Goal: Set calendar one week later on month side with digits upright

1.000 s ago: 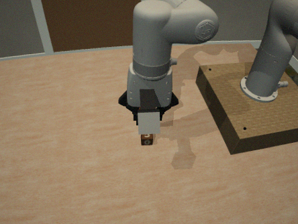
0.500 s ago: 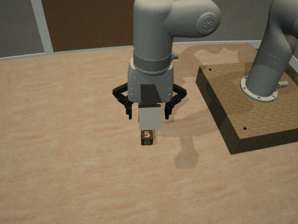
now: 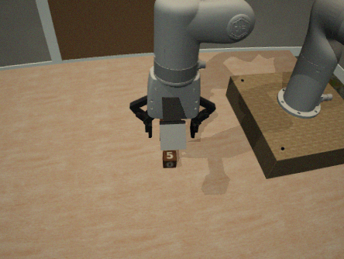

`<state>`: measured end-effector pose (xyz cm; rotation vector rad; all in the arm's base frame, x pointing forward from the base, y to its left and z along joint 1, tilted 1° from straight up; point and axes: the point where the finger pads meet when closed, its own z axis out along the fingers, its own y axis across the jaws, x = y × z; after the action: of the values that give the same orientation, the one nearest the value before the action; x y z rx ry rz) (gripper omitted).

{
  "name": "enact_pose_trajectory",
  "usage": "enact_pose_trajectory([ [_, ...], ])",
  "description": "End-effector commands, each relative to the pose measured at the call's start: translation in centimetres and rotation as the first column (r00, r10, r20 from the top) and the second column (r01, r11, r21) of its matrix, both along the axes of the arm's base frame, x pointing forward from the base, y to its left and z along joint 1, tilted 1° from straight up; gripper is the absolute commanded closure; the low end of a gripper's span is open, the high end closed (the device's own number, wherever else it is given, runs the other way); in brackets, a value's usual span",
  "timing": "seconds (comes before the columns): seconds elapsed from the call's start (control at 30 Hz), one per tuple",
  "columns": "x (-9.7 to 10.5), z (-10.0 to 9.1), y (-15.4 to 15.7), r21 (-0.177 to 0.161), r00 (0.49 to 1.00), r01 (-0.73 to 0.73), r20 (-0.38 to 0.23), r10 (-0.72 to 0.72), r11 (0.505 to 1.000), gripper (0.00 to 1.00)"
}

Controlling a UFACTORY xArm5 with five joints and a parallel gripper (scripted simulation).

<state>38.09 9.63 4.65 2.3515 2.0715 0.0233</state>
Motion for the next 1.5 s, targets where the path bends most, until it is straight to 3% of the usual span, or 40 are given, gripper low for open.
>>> enact_pose_trajectory([
  [0.0, 0.1, 0.1, 0.0, 0.001, 1.000, 0.011, 0.003, -0.011, 1.000, 0.00],
  [0.27, 0.1, 0.1, -0.4, 0.003, 0.989, 0.145, 0.003, -0.145, 0.989, 0.00],
  [0.53, 0.1, 0.1, -1.2, 0.008, 0.919, 0.393, 0.000, -0.393, 0.919, 0.00],
  [0.63, 0.1, 0.1, -1.2, 0.008, 0.913, 0.407, 0.000, -0.407, 0.913, 0.00],
  [0.7, 0.1, 0.1, -1.6, 0.010, 0.860, 0.511, -0.001, -0.511, 0.860, 0.00],
  [0.83, 0.1, 0.1, -1.8, 0.011, 0.819, 0.574, -0.002, -0.574, 0.819, 0.00],
  [0.97, 0.0, 0.1, -2.2, 0.012, 0.729, 0.684, -0.004, -0.684, 0.729, 0.00],
  [1.0, 0.0, 0.1, -2.2, 0.013, 0.727, 0.686, -0.004, -0.686, 0.727, 0.00],
  [1.1, 0.0, 0.1, -2.5, 0.014, 0.646, 0.763, -0.006, -0.763, 0.646, 0.00],
  [1.17, 0.0, 0.1, -2.5, 0.014, 0.646, 0.763, -0.006, -0.763, 0.646, 0.00],
  [1.23, 0.0, 0.1, -2.9, 0.015, 0.558, 0.830, -0.008, -0.830, 0.558, 0.00],
  [1.47, -0.1, 0.1, -3.4, 0.016, 0.393, 0.919, -0.011, -0.919, 0.393, 0.00],
])
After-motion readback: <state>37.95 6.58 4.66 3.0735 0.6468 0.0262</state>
